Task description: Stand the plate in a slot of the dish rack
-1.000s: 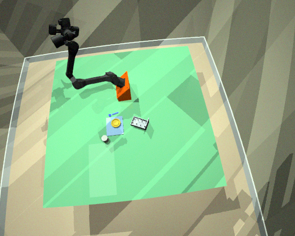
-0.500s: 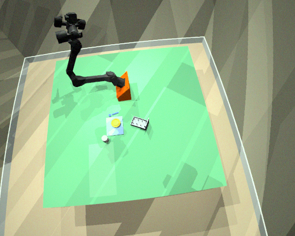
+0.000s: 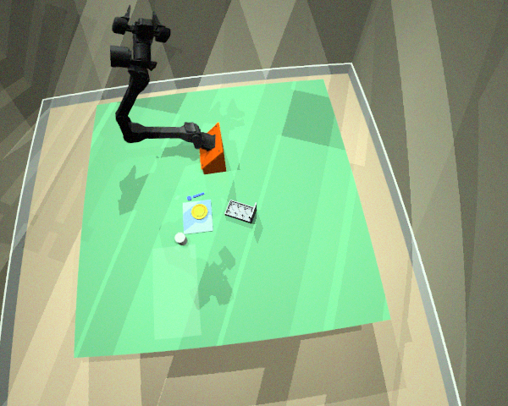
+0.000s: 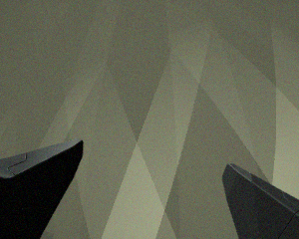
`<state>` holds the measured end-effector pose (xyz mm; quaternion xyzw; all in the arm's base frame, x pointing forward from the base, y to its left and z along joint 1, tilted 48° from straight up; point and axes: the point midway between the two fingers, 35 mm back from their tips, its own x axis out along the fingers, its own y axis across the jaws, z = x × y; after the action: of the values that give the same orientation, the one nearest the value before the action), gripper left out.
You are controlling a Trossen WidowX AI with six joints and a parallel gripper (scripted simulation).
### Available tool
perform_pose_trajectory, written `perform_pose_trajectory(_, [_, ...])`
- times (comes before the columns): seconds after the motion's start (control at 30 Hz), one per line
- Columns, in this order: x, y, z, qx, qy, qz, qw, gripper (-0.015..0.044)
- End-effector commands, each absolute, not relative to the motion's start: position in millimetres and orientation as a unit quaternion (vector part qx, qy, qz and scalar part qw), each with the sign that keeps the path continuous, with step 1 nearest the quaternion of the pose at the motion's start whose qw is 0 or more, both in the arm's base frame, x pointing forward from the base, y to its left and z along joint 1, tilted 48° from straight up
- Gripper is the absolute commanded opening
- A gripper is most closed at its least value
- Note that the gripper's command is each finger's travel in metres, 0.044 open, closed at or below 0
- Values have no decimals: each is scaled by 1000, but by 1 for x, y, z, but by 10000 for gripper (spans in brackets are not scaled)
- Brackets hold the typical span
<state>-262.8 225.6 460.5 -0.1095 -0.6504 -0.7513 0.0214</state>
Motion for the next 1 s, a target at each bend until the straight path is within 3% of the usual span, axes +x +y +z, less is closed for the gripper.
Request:
perform_pose_trajectory(0.0, [-252, 260, 442, -138, -653, -744, -37, 400])
perform_pose_trajectory(0.33, [-203, 335, 402, -206, -636, -719, -190, 400])
perform_pose_trajectory(0.97, [-72, 411, 319, -253, -576, -626, -461, 400])
